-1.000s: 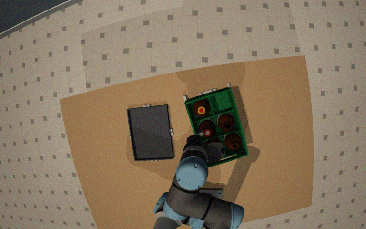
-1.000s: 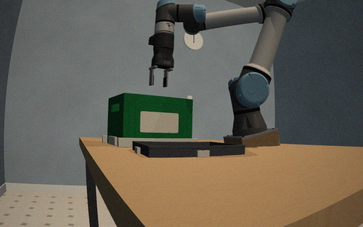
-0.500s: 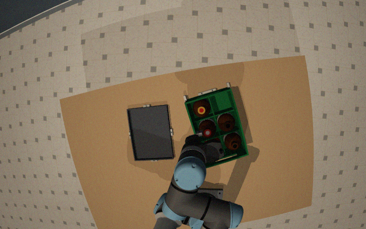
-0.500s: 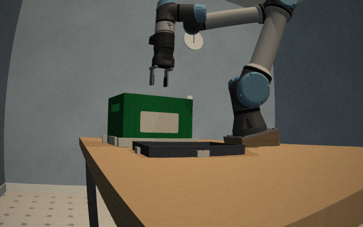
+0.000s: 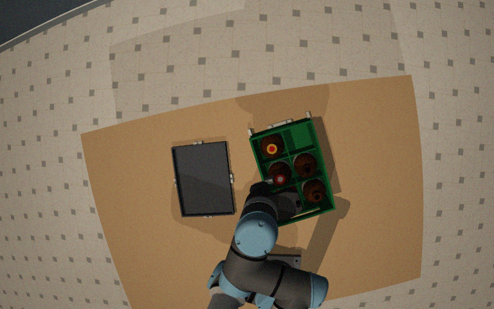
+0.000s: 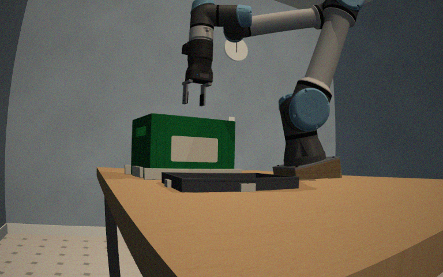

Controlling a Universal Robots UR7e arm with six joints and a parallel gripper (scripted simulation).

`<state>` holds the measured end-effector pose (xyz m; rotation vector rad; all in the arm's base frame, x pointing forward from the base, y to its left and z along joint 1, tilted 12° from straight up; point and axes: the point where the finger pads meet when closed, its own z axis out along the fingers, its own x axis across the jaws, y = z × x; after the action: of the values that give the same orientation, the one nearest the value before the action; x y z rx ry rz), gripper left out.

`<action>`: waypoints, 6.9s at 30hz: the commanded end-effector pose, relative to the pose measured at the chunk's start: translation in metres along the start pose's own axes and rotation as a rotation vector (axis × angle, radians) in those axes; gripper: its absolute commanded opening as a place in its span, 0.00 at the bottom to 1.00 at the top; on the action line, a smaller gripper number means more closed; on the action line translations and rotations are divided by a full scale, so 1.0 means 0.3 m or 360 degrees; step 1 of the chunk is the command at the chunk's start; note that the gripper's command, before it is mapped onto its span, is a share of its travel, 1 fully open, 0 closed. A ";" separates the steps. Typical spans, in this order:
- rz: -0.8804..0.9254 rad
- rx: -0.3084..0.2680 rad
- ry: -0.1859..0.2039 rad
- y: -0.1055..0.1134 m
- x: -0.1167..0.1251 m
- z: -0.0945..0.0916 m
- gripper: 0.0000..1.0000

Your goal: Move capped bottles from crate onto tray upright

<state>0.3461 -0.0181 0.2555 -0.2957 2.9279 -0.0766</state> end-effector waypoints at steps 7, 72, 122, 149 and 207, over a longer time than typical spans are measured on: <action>0.0000 0.0001 -0.0002 -0.001 -0.001 -0.001 1.00; -0.0564 0.0005 0.0002 -0.079 -0.016 0.027 1.00; -0.1250 0.0002 -0.0001 -0.077 -0.015 0.026 1.00; -0.1250 0.0002 -0.0001 -0.076 -0.015 0.124 1.00; -0.1250 0.0002 -0.0001 -0.076 -0.015 0.287 1.00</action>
<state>0.3716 -0.0421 0.1745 -1.4079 2.6187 -0.1843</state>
